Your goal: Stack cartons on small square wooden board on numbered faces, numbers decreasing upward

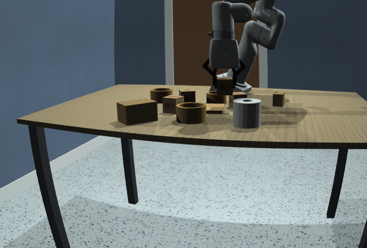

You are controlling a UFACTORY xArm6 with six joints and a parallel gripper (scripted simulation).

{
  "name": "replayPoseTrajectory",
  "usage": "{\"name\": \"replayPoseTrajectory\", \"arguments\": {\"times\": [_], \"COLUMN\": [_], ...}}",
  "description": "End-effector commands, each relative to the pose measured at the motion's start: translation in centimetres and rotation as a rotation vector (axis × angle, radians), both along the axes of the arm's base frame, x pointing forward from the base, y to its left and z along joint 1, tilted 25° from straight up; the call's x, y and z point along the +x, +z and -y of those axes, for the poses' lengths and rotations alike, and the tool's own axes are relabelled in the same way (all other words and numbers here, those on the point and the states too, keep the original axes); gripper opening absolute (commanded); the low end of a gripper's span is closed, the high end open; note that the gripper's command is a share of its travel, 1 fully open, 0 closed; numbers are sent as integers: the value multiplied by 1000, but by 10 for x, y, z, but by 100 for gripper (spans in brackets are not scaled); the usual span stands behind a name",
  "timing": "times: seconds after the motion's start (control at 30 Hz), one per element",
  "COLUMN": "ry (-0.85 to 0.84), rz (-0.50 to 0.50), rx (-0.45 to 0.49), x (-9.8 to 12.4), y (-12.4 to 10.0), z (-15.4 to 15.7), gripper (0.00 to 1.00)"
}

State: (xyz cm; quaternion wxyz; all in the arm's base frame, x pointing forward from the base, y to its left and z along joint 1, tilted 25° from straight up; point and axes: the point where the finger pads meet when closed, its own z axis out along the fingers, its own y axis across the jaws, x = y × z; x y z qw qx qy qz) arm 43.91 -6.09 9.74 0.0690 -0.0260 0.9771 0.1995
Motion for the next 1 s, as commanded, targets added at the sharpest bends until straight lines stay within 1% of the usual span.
{"name": "replayPoseTrajectory", "arguments": {"times": [0.0,0.03,0.1,0.17,0.2,0.4,0.6,0.97], "ry": [4,4,4,4,3,3,3,3], "rz": [16,16,16,15,14,14,13,13], "rx": [7,7,7,5,5,5,4,4], "x": [-30,-32,-32,-30,-30,-30,-29,-28], "y": [-34,-46,-46,-61,-64,-66,-74,-77], "z": [52,52,52,46,45,43,40,39], "gripper": [0,0,0,0,0,0,0,0]}}
